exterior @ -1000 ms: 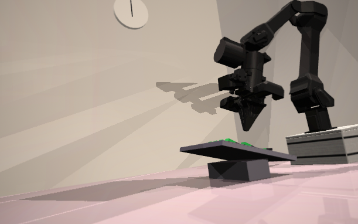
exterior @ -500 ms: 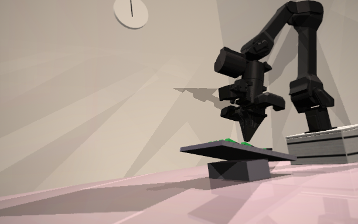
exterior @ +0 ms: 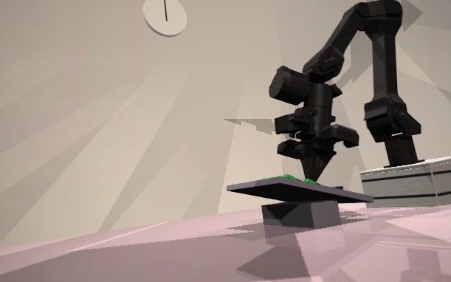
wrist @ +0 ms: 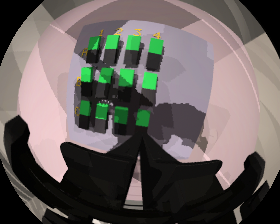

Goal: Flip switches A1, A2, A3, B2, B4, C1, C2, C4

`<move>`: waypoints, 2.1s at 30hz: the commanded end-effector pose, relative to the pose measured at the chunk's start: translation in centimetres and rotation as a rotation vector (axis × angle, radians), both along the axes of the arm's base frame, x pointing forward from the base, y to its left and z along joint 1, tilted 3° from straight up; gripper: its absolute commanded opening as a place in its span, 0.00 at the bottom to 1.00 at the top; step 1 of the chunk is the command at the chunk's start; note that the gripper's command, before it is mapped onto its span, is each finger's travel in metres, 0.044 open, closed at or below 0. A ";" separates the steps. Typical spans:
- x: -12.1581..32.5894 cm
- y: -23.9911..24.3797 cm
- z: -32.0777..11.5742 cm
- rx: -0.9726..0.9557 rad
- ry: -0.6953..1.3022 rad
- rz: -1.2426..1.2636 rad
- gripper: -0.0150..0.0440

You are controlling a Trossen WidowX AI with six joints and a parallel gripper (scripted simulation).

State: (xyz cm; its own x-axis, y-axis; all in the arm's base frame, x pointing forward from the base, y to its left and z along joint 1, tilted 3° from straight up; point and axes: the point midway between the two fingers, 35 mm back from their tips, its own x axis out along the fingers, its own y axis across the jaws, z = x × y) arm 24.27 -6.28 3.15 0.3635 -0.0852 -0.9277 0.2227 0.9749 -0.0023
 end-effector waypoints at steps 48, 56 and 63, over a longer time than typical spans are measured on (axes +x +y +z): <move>0.1 0.1 -0.8 0.003 0.006 0.007 0.25; 0.1 0.1 -0.9 0.003 0.006 0.007 0.25; 0.1 0.0 -1.0 0.003 0.006 0.007 0.25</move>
State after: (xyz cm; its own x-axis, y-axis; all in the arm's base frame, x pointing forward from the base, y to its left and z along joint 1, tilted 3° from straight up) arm 24.36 -6.29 2.28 0.3574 -0.0834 -0.9302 0.2221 0.9750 -0.0021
